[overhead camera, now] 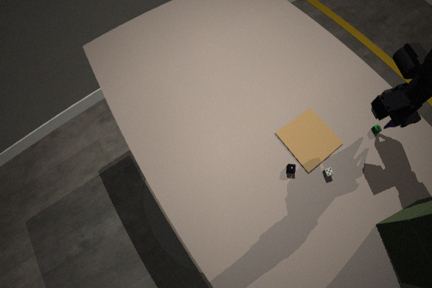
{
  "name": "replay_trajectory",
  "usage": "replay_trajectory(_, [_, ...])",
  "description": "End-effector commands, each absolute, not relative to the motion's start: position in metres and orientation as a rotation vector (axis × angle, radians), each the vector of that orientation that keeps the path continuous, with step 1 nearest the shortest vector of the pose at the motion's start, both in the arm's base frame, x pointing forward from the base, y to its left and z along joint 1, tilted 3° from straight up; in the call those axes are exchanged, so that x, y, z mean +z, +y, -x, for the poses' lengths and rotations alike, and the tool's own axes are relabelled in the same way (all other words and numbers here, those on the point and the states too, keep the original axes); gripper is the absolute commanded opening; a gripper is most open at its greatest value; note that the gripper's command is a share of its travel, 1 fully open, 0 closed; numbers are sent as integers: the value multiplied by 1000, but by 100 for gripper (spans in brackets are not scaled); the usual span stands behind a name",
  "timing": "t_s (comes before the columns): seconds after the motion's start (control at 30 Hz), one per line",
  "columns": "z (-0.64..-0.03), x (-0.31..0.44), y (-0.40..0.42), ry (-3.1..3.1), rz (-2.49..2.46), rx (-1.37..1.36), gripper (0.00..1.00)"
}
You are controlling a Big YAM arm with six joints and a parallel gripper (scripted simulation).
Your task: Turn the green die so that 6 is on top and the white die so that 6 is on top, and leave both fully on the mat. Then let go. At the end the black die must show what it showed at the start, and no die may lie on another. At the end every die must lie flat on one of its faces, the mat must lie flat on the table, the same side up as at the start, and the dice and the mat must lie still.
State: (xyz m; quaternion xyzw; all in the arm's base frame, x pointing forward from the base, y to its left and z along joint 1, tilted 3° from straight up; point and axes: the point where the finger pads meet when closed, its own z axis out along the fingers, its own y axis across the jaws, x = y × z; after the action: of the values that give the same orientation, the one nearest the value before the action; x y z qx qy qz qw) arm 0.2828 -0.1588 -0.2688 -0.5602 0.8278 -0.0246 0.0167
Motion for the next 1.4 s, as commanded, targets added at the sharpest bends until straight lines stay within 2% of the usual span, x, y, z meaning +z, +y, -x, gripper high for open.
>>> replay_trajectory(0.0, [-280, -277, -161, 2581, 1721, -72, 33])
replay_trajectory(1.37, [-277, -290, -159, 2585, 1722, -60, 33])
